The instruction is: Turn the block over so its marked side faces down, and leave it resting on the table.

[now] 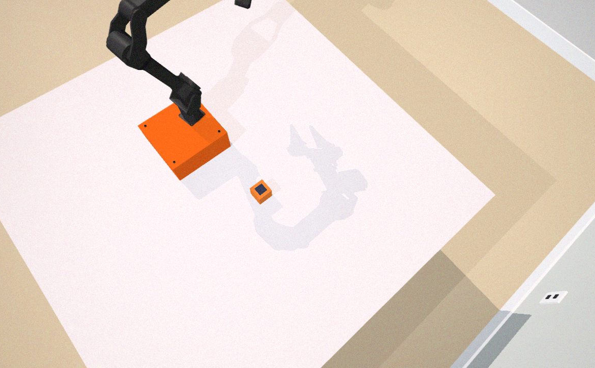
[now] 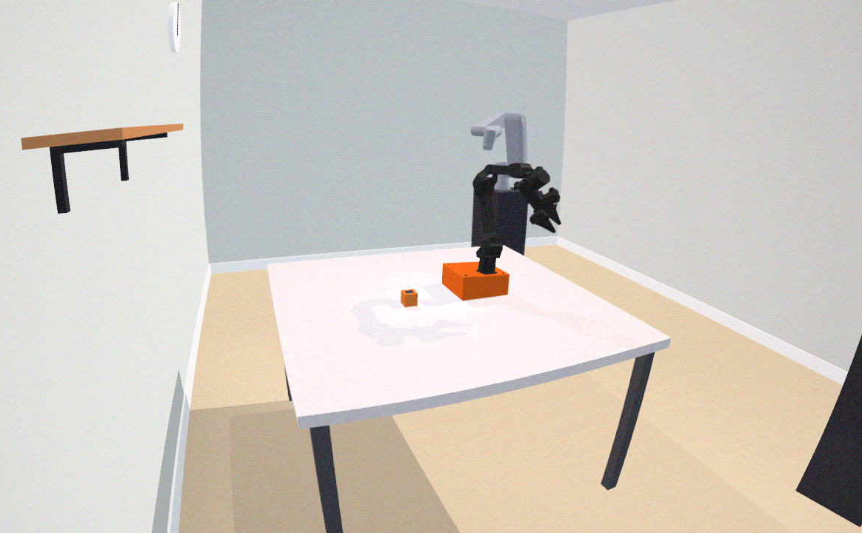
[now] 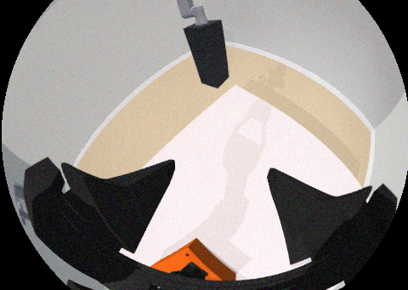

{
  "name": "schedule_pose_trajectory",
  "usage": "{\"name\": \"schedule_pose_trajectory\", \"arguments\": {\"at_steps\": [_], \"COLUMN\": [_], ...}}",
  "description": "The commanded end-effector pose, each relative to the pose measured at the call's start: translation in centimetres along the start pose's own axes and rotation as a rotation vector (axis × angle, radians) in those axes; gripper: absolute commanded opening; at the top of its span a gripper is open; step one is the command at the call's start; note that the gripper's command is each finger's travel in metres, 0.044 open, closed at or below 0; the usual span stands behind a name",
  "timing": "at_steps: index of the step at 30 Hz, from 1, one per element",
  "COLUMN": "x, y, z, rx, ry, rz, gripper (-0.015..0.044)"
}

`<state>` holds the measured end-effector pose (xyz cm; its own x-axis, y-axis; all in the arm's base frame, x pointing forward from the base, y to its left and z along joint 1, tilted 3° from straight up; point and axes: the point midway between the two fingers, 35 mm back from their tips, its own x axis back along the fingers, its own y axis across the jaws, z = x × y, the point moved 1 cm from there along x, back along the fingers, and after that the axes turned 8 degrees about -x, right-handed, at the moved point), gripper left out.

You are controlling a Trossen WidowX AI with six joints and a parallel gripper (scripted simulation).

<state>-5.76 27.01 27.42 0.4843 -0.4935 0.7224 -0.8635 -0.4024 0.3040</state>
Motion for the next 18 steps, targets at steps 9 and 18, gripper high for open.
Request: {"name": "schedule_pose_trajectory", "arguments": {"at_steps": [9,18], "x": [1.9,6.9], "y": [-12.2,-24.1], "z": [2.2,10.8], "rx": [-0.442,-0.937], "ry": [0.001,0.017], "rz": [0.281,0.57], "gripper": [0.044,0.044]}}
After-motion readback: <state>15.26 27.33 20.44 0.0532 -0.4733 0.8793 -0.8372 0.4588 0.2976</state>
